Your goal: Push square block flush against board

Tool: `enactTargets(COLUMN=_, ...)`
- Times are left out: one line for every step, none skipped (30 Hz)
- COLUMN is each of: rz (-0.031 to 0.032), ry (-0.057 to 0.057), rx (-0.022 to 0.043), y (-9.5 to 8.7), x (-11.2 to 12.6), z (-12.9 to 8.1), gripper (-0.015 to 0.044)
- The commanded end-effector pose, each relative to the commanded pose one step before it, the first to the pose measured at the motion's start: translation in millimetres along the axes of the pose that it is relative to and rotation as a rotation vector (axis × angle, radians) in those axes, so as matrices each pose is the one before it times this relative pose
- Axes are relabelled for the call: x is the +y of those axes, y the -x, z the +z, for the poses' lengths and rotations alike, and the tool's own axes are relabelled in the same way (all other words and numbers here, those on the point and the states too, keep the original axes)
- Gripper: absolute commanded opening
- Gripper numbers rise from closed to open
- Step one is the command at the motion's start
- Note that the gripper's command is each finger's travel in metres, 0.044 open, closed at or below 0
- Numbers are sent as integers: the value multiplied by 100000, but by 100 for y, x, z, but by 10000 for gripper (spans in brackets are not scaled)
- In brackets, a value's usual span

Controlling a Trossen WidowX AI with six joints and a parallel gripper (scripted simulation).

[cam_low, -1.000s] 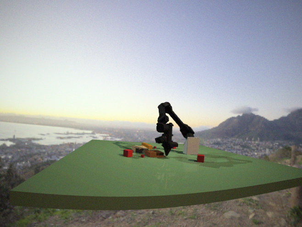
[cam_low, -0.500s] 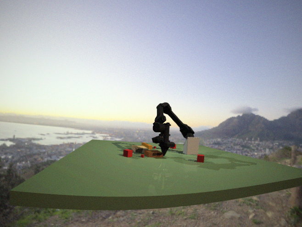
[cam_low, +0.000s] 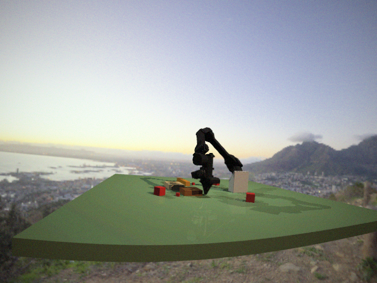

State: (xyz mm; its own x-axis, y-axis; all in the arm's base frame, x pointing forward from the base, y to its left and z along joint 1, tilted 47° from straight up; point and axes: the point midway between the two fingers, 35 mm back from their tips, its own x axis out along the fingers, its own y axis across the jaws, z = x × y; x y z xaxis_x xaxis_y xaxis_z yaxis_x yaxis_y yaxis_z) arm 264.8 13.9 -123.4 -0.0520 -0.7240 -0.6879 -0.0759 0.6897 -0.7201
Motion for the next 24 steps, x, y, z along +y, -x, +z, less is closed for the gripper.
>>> enactTargets(rz=534, ry=-478, rx=-291, y=142, x=42, z=-649, gripper=0)
enactTargets(rz=0, ry=6, rx=6, y=-3, x=4, z=-166, gripper=0)
enactTargets(rz=0, ry=5, rx=6, y=-3, x=3, z=-166, gripper=0)
enactTargets(rz=-1, ry=5, rx=6, y=-4, x=2, z=-166, gripper=0)
enactTargets(rz=-1, ry=5, rx=6, y=-4, x=1, z=-157, gripper=0)
enactTargets(rz=-2, ry=5, rx=6, y=-4, x=0, z=-156, gripper=0)
enactTargets(rz=-2, ry=5, rx=6, y=-4, x=0, z=-156, gripper=0)
enactTargets(rz=-3, ry=4, rx=6, y=-5, x=-1, z=-157, gripper=0)
enactTargets(rz=-3, ry=4, rx=7, y=-5, x=-2, z=-157, gripper=0)
enactTargets(rz=-4, ry=4, rx=7, y=-5, x=-3, z=-157, gripper=0)
enactTargets(rz=-4, ry=4, rx=7, y=-6, x=-4, z=-157, gripper=0)
enactTargets(rz=-5, ry=4, rx=7, y=-6, x=-4, z=-158, gripper=0)
enactTargets(rz=-5, ry=4, rx=7, y=-6, x=-5, z=-158, gripper=0)
enactTargets(rz=-6, ry=4, rx=7, y=-7, x=-6, z=-158, gripper=0)
enactTargets(rz=-6, ry=4, rx=7, y=-7, x=-7, z=-158, gripper=0)
enactTargets(rz=-7, ry=3, rx=8, y=-7, x=-8, z=-158, gripper=0)
enactTargets(rz=-7, ry=3, rx=8, y=-8, x=-8, z=-159, gripper=0)
enactTargets(rz=-8, ry=3, rx=8, y=-8, x=-9, z=-159, gripper=0)
enactTargets(rz=-8, ry=3, rx=8, y=-8, x=-10, z=-159, gripper=0)
enactTargets(rz=-7, ry=2, rx=6, y=-7, x=-9, z=-127, gripper=0)
enactTargets(rz=-549, ry=534, rx=201, y=185, x=24, z=481, gripper=0)
enactTargets(rz=214, ry=-77, rx=-75, y=921, x=33, z=67, gripper=0)
enactTargets(rz=284, ry=-141, rx=-84, y=1564, x=24, z=38, gripper=0)
enactTargets(rz=189, ry=-158, rx=-38, y=1595, x=-18, z=-56, gripper=0)
